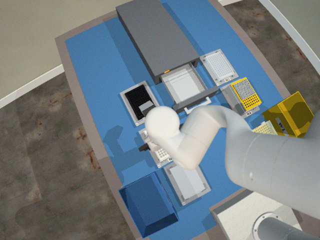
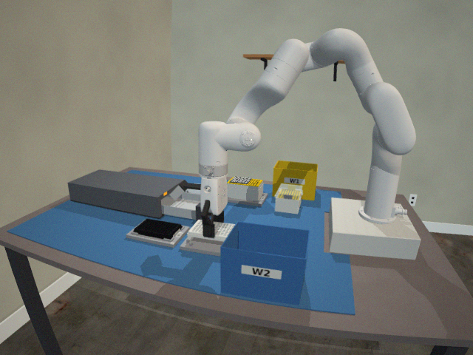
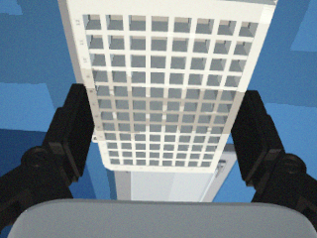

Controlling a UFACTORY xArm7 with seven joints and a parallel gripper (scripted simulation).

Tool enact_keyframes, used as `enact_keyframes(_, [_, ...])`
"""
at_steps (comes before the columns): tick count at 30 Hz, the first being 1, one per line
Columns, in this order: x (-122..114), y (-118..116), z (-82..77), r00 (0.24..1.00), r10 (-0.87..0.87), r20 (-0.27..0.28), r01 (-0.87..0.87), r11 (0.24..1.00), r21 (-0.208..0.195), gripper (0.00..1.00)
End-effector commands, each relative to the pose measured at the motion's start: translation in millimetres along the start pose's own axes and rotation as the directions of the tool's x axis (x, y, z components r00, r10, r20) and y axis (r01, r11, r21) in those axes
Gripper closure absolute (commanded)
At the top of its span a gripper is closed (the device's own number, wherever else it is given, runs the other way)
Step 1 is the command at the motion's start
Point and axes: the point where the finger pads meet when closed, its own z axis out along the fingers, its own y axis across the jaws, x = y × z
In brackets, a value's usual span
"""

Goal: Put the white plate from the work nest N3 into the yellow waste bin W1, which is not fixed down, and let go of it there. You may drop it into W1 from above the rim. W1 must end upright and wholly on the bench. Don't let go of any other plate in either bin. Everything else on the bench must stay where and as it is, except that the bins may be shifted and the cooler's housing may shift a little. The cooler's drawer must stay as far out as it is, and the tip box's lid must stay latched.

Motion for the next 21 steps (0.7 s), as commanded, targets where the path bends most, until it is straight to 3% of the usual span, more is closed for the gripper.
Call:
enact_keyframes(1, [1.8, -0.6, -8.1, 1.000, 0.000, -0.005, 0.000, 1.000, 0.001, 1.00])
enact_keyframes(21, [1.7, -0.6, -38.2, 1.000, 0.000, -0.005, 0.000, 1.000, 0.001, 1.00])
